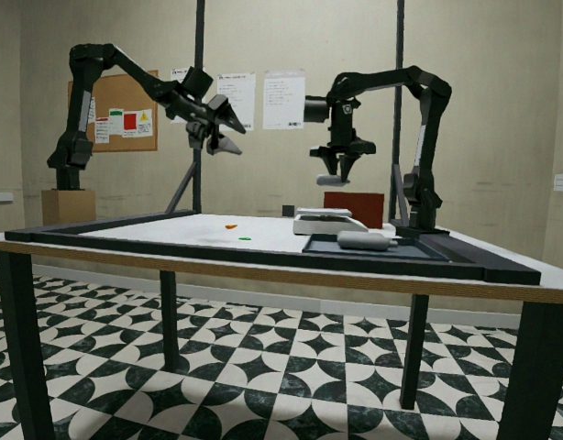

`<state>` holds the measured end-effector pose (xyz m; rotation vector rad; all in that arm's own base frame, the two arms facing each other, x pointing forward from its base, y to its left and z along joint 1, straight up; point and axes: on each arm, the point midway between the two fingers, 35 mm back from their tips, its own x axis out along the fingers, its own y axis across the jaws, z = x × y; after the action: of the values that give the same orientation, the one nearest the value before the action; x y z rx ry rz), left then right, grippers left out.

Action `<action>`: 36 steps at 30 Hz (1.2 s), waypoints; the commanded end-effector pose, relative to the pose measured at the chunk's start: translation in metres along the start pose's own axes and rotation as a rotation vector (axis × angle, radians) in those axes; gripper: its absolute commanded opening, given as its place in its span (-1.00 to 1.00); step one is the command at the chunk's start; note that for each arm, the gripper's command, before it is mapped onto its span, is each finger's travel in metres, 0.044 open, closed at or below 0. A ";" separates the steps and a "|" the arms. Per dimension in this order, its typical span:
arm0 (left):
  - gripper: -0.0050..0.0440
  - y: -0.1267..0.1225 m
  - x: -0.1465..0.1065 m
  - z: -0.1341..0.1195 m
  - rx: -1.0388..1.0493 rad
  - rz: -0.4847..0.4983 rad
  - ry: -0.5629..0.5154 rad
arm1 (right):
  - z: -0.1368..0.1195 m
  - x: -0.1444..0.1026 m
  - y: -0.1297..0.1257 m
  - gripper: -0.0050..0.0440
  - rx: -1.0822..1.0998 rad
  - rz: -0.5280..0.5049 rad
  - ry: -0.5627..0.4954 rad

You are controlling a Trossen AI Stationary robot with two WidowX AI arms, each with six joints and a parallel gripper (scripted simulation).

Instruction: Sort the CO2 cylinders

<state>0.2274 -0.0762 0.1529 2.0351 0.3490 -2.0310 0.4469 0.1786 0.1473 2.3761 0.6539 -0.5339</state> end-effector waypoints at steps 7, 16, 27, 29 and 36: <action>-1.00 -0.002 -0.007 0.000 -0.442 0.171 0.103 | -0.025 0.024 -0.011 1.00 0.404 -0.011 0.050; -1.00 -0.001 -0.007 0.000 -0.740 0.274 0.157 | -0.027 0.032 -0.016 1.00 0.519 -0.021 0.053; -1.00 0.002 -0.006 -0.002 -0.903 0.323 0.183 | -0.026 0.032 -0.017 1.00 0.521 -0.024 0.051; -1.00 0.006 -0.009 -0.008 -0.904 0.327 0.185 | -0.026 0.032 -0.017 1.00 0.521 -0.024 0.051; -1.00 0.026 -0.010 -0.033 -0.903 0.329 0.185 | -0.024 0.030 -0.018 1.00 0.521 -0.026 0.047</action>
<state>0.2426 -0.0817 0.1504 1.5430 0.7725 -1.1966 0.4640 0.2150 0.1257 2.8511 0.6200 -0.7794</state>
